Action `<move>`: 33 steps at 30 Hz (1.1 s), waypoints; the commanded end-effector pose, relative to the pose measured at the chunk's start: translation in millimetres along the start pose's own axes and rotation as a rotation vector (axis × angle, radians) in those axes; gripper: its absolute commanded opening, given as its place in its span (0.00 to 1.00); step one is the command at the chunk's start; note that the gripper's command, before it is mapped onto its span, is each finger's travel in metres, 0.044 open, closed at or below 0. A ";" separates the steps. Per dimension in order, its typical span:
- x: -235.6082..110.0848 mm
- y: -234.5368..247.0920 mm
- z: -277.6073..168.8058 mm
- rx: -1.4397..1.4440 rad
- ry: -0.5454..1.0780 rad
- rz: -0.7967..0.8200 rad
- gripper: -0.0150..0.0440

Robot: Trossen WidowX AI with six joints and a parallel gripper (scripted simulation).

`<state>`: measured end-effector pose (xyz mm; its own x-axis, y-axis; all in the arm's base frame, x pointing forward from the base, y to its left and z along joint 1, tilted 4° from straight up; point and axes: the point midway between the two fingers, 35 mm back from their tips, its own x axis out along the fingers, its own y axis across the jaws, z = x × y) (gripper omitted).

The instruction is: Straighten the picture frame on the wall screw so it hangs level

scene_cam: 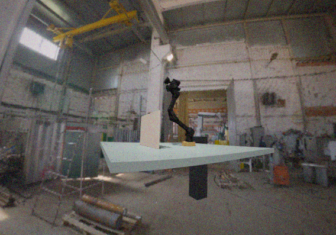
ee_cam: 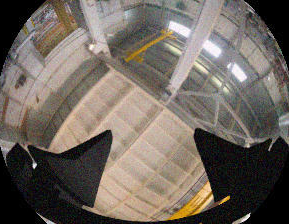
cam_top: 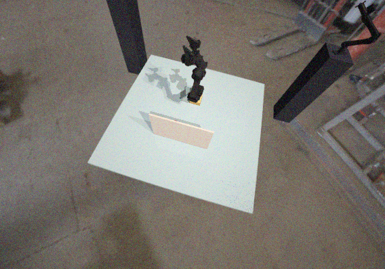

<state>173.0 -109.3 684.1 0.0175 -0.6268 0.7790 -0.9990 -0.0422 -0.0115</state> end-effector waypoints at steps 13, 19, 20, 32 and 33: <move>-12.4 145.4 27.0 0.124 0.300 0.479 0.69; -54.5 204.1 12.5 0.137 0.573 0.624 0.69; -63.4 211.5 8.8 0.136 0.624 0.639 0.69; -192.6 236.0 -40.5 0.031 1.257 0.554 0.69; -203.8 232.7 -43.6 0.016 1.305 0.525 0.69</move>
<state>-72.1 10.8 572.6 -0.5138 0.4543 0.7278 -0.8285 -0.0426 -0.5583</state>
